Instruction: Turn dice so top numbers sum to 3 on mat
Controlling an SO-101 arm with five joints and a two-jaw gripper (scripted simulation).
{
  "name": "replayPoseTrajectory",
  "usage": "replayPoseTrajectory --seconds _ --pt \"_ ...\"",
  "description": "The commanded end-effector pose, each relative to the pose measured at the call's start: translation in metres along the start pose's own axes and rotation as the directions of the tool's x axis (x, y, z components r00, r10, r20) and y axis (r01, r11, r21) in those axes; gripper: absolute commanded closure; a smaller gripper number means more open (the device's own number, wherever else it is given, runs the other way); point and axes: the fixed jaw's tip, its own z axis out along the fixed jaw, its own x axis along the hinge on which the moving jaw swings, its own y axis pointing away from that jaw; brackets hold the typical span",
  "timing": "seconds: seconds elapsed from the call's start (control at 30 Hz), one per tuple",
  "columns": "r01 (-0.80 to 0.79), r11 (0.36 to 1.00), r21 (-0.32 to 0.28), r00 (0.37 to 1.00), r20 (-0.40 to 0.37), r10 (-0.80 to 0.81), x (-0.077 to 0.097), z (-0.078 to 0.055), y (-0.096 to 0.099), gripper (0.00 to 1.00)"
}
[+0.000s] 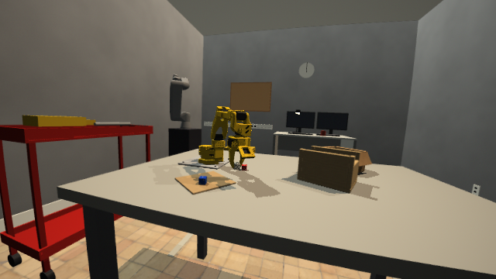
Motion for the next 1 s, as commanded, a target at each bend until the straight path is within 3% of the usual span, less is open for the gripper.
replayPoseTrajectory --seconds 0.0,0.17,0.7,0.97 --pt "-0.019 1.0 -0.002 1.0 0.013 0.019 0.0 -0.002 -0.003 1.0" --pt "-0.065 0.998 -0.004 0.998 0.013 0.065 0.0 -0.002 -0.014 1.0" --pt "-0.368 0.93 -0.014 0.93 0.008 0.368 0.013 -0.001 -0.084 1.0" --pt "-0.414 0.91 -0.016 0.91 0.007 0.415 0.017 -0.001 -0.095 1.0"
